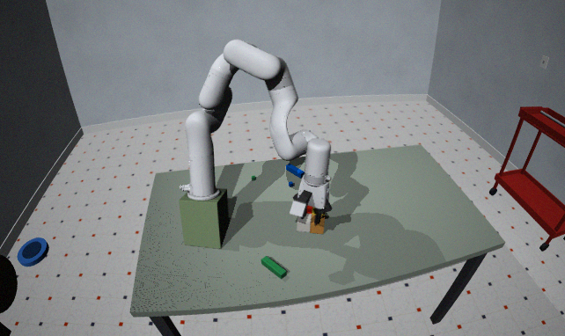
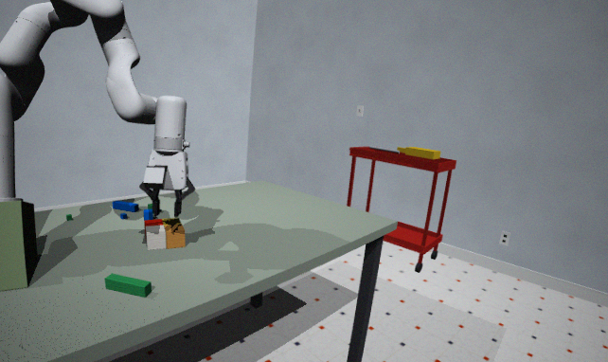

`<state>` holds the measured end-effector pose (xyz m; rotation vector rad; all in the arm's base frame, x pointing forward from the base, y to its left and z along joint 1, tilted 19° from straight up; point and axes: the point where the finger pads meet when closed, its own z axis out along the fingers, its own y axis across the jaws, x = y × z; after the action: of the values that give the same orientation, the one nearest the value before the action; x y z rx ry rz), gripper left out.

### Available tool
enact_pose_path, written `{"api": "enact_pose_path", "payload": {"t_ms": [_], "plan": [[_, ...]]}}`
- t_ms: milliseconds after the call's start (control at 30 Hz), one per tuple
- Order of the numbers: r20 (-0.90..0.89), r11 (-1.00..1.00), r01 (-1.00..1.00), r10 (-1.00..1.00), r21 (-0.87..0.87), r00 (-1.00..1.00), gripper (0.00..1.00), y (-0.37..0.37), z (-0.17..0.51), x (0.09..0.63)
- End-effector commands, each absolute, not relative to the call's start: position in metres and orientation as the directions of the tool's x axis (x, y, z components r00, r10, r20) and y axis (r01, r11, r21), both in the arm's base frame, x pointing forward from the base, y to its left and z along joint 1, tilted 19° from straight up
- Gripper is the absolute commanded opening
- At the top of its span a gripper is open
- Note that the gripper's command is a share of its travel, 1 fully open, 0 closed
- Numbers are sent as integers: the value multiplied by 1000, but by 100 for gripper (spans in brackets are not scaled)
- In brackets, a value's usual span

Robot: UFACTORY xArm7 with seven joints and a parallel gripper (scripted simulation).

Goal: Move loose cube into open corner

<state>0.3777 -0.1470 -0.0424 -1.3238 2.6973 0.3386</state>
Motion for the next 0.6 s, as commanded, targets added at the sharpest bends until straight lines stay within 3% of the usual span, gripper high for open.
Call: {"api": "enact_pose_path", "payload": {"t_ms": [0,567], "plan": [[-306,381,-923,-874,52,-378,50,-149,-42,378],[-328,323,-946,-891,25,-313,50,-149,-42,378]]}}
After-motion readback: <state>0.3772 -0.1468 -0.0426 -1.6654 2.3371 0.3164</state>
